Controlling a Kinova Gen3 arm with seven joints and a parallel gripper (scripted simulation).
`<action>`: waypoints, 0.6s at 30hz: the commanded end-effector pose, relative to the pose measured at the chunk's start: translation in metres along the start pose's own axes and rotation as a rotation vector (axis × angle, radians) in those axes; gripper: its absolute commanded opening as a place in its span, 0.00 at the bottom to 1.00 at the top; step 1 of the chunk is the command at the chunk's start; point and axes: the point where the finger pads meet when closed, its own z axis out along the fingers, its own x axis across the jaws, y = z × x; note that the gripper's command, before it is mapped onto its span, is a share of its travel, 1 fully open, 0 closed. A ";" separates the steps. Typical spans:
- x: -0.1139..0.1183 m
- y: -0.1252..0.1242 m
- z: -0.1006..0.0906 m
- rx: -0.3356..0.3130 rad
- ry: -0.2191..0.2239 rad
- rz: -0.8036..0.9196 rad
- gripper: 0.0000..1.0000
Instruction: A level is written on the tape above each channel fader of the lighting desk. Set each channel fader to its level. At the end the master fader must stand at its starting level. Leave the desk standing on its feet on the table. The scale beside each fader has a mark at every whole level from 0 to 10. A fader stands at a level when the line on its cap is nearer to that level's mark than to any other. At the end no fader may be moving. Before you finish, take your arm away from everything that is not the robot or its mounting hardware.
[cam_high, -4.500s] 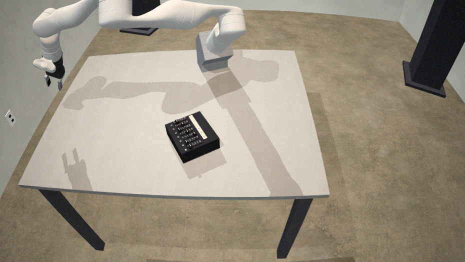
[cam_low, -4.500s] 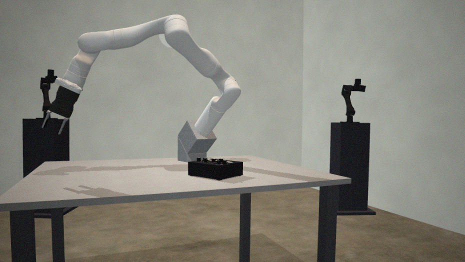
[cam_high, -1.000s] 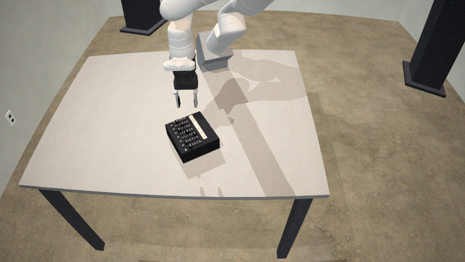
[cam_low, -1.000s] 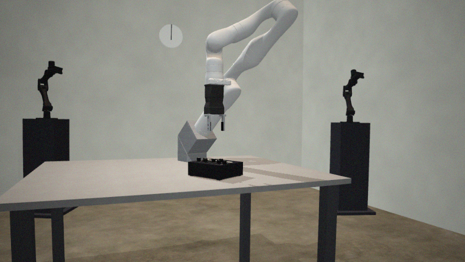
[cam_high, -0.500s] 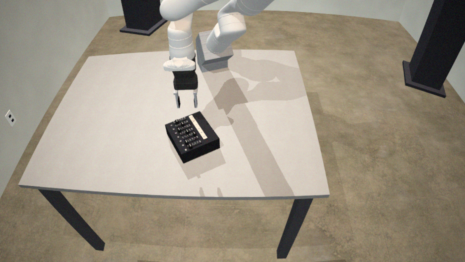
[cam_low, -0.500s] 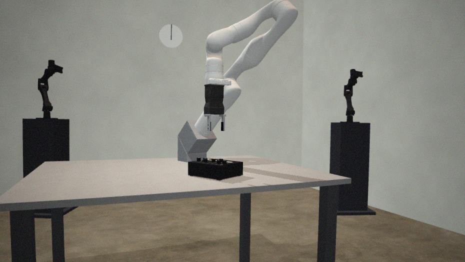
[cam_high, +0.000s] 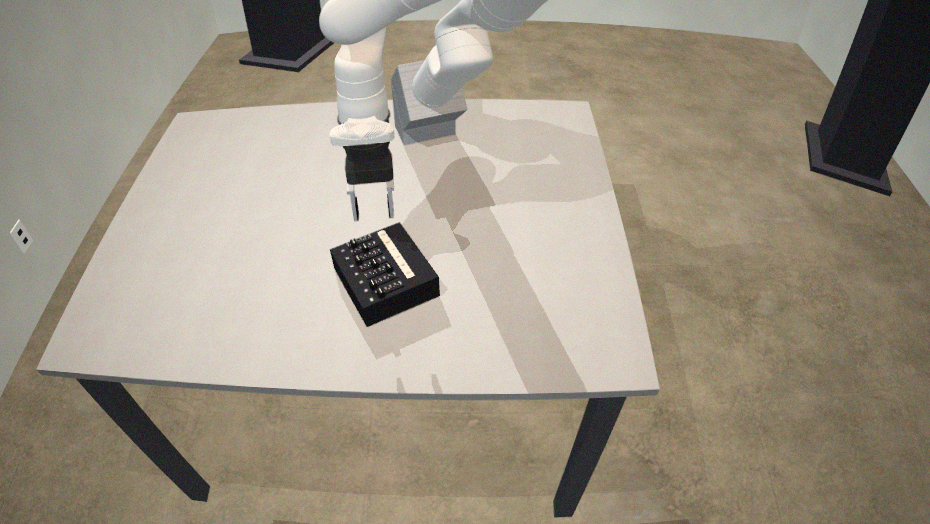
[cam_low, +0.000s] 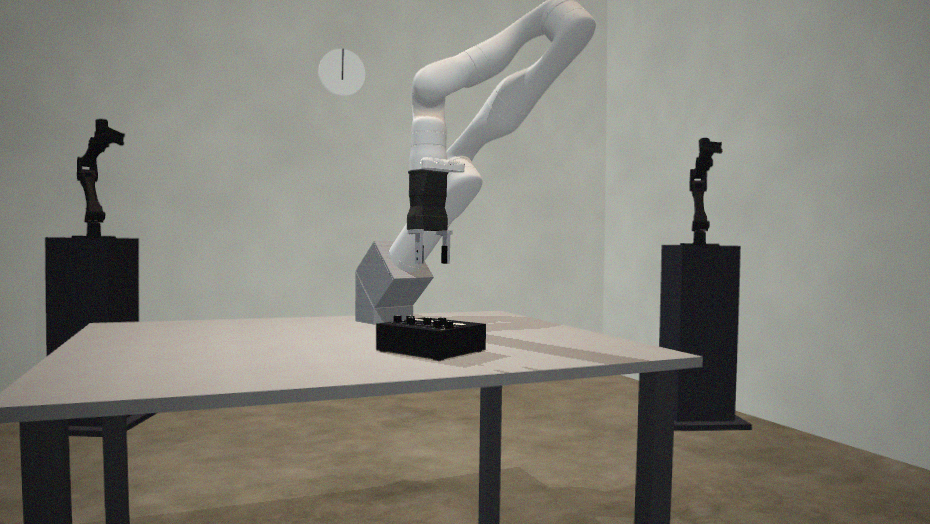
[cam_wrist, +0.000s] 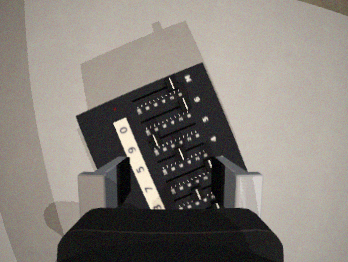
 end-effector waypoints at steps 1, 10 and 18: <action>0.000 0.000 0.000 0.001 -0.001 -0.005 1.00; 0.001 -0.006 0.005 0.015 0.018 -0.161 1.00; 0.003 -0.011 0.010 0.025 0.036 -0.299 1.00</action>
